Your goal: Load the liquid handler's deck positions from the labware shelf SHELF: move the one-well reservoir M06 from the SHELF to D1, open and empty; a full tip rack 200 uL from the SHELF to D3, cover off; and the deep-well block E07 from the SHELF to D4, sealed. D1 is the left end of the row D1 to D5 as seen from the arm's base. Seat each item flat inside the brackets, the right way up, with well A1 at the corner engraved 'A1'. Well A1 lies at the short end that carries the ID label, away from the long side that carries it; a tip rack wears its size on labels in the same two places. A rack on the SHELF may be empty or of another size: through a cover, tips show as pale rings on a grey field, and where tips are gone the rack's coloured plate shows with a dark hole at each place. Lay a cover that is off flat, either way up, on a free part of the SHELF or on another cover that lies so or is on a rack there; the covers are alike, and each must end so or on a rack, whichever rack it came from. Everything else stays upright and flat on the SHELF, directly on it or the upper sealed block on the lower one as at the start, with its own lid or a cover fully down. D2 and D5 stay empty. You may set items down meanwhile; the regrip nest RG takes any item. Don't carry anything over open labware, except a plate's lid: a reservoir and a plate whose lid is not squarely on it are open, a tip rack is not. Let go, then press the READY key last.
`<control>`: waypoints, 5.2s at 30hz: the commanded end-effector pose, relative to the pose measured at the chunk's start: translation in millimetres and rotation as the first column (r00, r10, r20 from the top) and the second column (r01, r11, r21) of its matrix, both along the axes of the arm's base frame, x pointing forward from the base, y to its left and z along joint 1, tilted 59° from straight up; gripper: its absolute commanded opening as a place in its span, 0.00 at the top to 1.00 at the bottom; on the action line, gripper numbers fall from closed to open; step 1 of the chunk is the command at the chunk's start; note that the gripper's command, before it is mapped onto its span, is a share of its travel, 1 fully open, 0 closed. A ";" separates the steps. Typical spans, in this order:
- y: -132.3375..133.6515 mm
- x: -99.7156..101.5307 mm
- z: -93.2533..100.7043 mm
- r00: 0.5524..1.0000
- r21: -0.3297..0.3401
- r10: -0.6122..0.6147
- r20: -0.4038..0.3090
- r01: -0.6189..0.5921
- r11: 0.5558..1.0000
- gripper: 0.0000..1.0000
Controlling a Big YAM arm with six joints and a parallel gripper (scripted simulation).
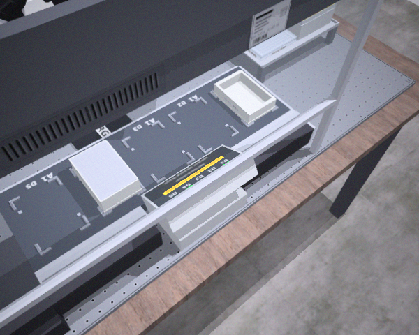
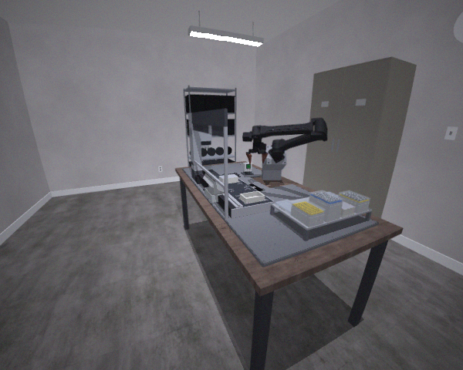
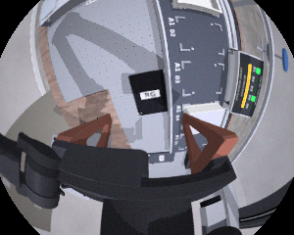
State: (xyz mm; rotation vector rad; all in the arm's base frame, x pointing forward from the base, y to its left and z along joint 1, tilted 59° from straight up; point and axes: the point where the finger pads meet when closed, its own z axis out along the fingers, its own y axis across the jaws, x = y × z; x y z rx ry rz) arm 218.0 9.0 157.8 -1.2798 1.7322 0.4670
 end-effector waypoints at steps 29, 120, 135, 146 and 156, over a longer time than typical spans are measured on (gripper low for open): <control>82.1 -15.7 112.5 0.989 -0.075 0.082 0.126 -0.073 0.995 0.00; 246.9 -246.1 164.8 0.993 -0.043 0.082 0.086 -0.078 0.996 0.00; 252.1 -263.3 149.1 0.995 -0.042 0.061 0.081 -0.057 0.997 0.00; 287.3 -273.5 191.8 0.994 -0.037 0.072 0.083 -0.069 0.997 0.00; 314.8 -276.9 227.9 0.994 -0.034 0.072 0.084 -0.069 0.997 0.00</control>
